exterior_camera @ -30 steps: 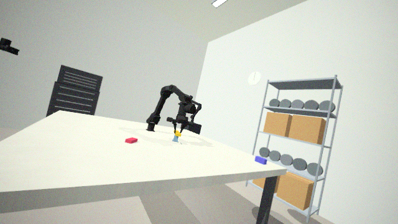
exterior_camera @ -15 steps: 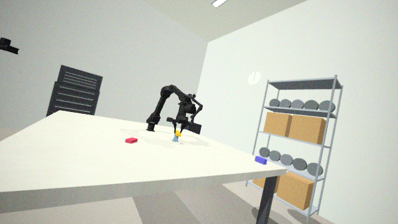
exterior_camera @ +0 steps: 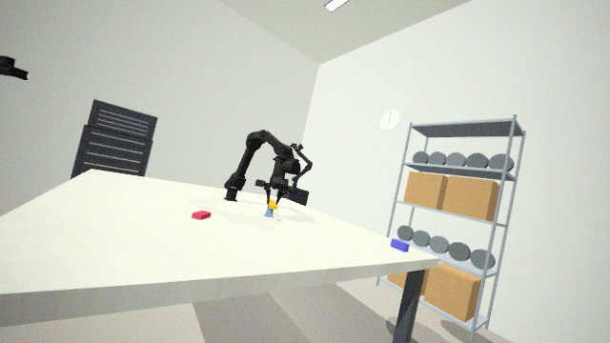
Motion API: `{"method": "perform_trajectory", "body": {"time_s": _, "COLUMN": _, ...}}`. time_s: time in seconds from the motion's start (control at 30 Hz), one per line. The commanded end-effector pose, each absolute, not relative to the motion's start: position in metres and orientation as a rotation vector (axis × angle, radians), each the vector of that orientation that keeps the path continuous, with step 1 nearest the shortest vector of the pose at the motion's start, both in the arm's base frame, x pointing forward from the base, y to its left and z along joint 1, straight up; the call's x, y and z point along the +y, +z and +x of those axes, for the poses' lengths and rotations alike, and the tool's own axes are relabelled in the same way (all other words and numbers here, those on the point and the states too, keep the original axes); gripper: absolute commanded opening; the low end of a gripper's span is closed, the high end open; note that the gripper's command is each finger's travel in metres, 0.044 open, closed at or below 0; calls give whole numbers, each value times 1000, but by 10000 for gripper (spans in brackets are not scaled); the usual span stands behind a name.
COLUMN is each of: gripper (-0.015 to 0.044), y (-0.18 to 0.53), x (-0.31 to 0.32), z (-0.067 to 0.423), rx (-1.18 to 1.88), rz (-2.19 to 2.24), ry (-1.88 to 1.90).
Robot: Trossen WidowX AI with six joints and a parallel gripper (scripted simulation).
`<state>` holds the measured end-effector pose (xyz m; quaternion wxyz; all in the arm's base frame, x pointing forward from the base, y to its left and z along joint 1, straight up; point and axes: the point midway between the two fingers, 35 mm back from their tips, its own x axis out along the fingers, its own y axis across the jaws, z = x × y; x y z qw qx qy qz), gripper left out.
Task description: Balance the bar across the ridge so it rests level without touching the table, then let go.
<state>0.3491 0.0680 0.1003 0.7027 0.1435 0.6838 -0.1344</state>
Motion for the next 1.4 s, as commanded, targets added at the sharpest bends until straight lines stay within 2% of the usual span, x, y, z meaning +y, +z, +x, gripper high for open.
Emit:
{"method": "perform_trajectory", "body": {"time_s": 0.0, "gripper": 0, "y": 100, "x": 68, "z": 349, "rx": 1522, "rz": 319, "ry": -299}}
{"method": "perform_trajectory", "body": {"time_s": 0.57, "gripper": 0, "y": 100, "x": 68, "z": 349, "rx": 1522, "rz": 319, "ry": -299}}
{"method": "perform_trajectory", "body": {"time_s": 0.77, "gripper": 157, "y": 100, "x": 68, "z": 349, "rx": 1522, "rz": 319, "ry": -299}}
{"method": "perform_trajectory", "body": {"time_s": 0.8, "gripper": 167, "y": 100, "x": 68, "z": 349, "rx": 1522, "rz": 319, "ry": -299}}
{"method": "perform_trajectory", "body": {"time_s": 1.37, "gripper": 168, "y": 100, "x": 68, "z": 349, "rx": 1522, "rz": 319, "ry": -299}}
